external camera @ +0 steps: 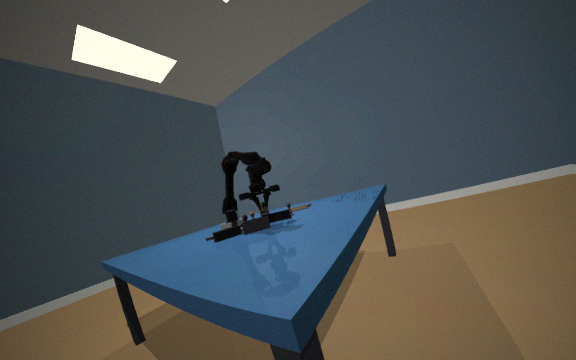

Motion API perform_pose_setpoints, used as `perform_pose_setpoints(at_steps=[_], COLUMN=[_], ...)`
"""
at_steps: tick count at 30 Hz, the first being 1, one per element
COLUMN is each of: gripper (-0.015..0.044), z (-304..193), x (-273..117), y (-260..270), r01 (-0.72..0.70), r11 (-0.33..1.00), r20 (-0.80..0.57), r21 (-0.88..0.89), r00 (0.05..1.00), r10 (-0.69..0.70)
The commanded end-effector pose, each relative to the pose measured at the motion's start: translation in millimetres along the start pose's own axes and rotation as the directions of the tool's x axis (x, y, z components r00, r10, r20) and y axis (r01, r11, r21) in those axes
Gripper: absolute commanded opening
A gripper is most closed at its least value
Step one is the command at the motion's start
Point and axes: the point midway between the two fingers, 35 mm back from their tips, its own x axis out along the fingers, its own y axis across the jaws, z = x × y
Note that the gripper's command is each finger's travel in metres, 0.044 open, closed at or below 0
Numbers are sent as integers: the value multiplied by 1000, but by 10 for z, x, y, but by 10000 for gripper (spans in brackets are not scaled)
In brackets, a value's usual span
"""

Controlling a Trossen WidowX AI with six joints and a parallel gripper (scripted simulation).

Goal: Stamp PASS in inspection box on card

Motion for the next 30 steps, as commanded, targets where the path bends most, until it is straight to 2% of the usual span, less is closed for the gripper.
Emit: perform_pose_setpoints(at_steps=[1, 25, 30], gripper=[0, 0, 131], z=[1, -16, -17], x=[81, 430, 399], y=[-10, -26, -15], r01=[6, 6, 2], r11=[1000, 1000, 1000], r20=[1, 0, -2], r21=[-4, -4, 0], r00=[1000, 1000, 1000], r10=[-6, -6, -2])
